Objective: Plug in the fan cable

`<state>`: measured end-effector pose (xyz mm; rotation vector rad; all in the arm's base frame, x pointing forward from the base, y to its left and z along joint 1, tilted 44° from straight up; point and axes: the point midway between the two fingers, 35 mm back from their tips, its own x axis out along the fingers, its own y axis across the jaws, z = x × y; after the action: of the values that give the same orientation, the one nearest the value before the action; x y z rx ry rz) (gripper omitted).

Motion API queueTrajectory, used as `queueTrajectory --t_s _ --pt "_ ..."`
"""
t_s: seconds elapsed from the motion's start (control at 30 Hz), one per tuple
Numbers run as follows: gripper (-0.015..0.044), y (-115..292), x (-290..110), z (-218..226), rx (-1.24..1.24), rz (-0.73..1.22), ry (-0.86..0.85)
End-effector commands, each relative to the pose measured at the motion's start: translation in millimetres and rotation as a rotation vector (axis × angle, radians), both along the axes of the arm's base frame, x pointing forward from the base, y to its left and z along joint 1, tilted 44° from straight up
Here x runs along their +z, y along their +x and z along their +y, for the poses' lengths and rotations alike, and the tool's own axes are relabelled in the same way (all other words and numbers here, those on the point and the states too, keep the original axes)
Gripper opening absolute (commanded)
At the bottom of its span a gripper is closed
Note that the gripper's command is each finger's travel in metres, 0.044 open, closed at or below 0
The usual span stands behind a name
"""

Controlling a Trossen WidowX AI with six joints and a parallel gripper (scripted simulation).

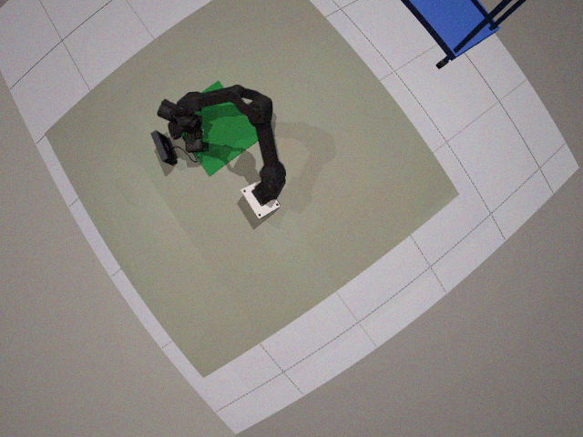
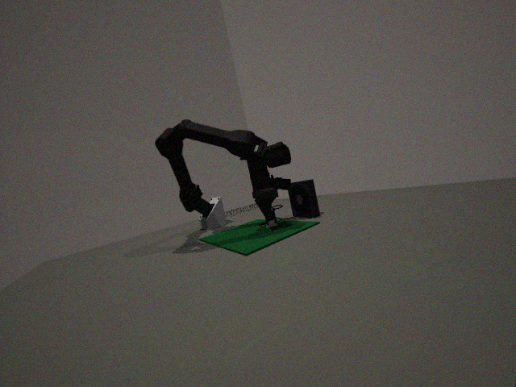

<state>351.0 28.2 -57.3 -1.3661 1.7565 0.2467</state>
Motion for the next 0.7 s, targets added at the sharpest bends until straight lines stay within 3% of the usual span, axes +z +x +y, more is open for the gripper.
queueTrajectory --t_s 0.0,0.2,0.3,0.47,0.67 --pt "0.0105 0.1 0.1 0.0 0.0 -0.001 0.0" --pt "0.026 0.1 0.1 0.0 0.0 -0.001 0.0" --pt "0.026 0.4 2.2 2.2 0.0 0.0 0.0" --pt "0.026 1.0 39.6 38.7 0.0 0.002 0.001" --pt "0.026 4.4 56.9 21.5 0.001 0.002 0.003"
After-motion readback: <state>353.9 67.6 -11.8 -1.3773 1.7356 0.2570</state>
